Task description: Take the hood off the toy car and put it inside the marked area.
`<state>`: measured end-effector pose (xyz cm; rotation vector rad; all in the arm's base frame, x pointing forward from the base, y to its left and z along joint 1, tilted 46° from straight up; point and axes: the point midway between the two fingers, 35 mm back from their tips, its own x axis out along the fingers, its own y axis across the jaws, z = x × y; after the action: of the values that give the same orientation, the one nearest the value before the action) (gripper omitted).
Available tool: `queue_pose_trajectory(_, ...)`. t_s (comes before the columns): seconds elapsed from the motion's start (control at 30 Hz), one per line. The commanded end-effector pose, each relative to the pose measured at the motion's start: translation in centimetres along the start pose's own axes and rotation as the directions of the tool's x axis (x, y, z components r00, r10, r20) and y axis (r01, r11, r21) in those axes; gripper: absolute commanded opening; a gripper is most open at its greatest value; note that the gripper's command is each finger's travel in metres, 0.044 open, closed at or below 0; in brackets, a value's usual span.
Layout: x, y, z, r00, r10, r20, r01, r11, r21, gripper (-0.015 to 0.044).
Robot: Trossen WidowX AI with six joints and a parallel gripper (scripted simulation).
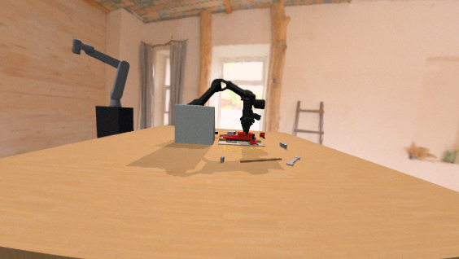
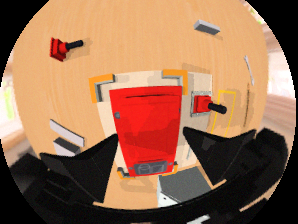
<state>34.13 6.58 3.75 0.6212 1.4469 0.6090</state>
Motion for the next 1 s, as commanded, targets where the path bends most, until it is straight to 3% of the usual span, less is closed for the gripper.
queue_pose_trajectory(0.0, 0.3, 0.0, 0.0, 1.000, 0.005, 0.000, -0.005, 1.000, 0.006, 0.0440)
queue_pose_trajectory(0.73, 1.4, 0.1, 0.0, 1.000, 0.005, 0.000, -0.005, 1.000, 0.006, 0.0440)
queue_pose_trajectory(0.87, 1.1, 0.0, 0.0, 1.000, 0.001, 0.000, -0.001, 1.000, 0.000, 0.0335)
queue_pose_trajectory(0.97, 1.1, 0.0, 0.0, 1.000, 0.001, 0.000, -0.001, 1.000, 0.000, 0.0315)
